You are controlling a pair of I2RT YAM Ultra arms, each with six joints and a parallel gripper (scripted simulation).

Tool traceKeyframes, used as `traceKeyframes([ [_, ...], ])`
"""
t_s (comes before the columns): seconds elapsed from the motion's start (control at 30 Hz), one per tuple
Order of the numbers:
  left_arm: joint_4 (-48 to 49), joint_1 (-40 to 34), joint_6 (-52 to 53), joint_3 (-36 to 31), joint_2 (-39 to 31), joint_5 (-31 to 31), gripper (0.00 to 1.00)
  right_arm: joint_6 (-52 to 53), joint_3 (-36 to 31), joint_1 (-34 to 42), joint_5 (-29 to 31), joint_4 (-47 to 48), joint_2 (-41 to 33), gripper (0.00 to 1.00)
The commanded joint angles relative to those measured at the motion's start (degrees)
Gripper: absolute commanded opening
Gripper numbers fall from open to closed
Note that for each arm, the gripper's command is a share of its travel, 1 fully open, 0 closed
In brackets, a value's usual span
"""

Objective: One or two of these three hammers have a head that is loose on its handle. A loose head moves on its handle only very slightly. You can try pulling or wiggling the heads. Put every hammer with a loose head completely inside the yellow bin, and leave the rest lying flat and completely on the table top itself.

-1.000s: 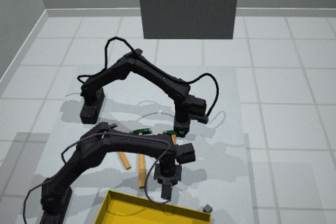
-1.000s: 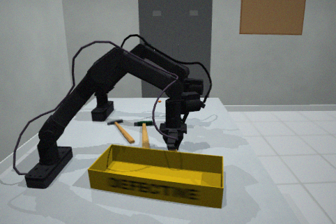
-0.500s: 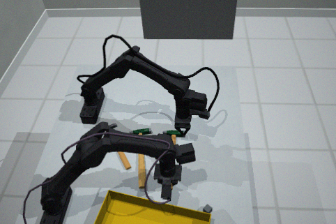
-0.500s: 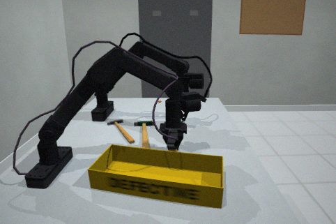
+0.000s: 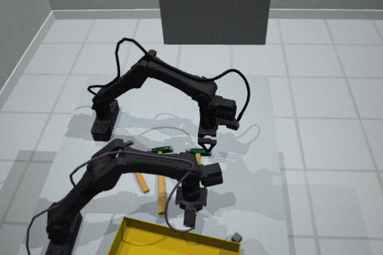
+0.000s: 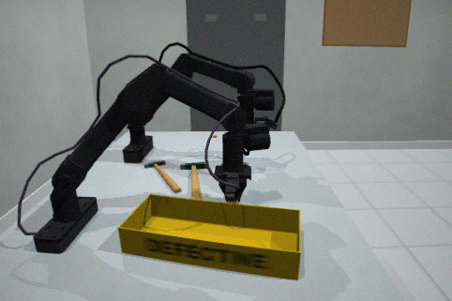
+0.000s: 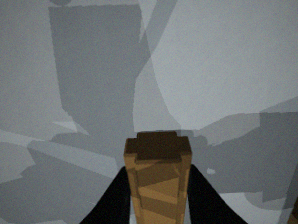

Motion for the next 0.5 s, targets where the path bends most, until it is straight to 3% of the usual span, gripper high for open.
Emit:
traceKeyframes([
  [0.0,-1.53,0.11,0.25,0.77,-0.83,0.09,1.00,0.07,-0.07,-0.24,1.10,-0.06,-0.95,0.26],
  [0.2,3.75,0.55,10.09,-1.49,-2.24,1.19,1.00,0.07,-0.07,-0.24,1.10,-0.06,-0.95,0.26],
  [0.4,9.59,1.55,25.96,-10.10,-6.56,2.93,1.00,0.07,-0.07,-0.24,1.10,-0.06,-0.95,0.26],
  [0.47,9.59,1.55,25.96,-10.10,-6.56,2.93,1.00,0.07,-0.07,-0.24,1.10,-0.06,-0.95,0.26],
])
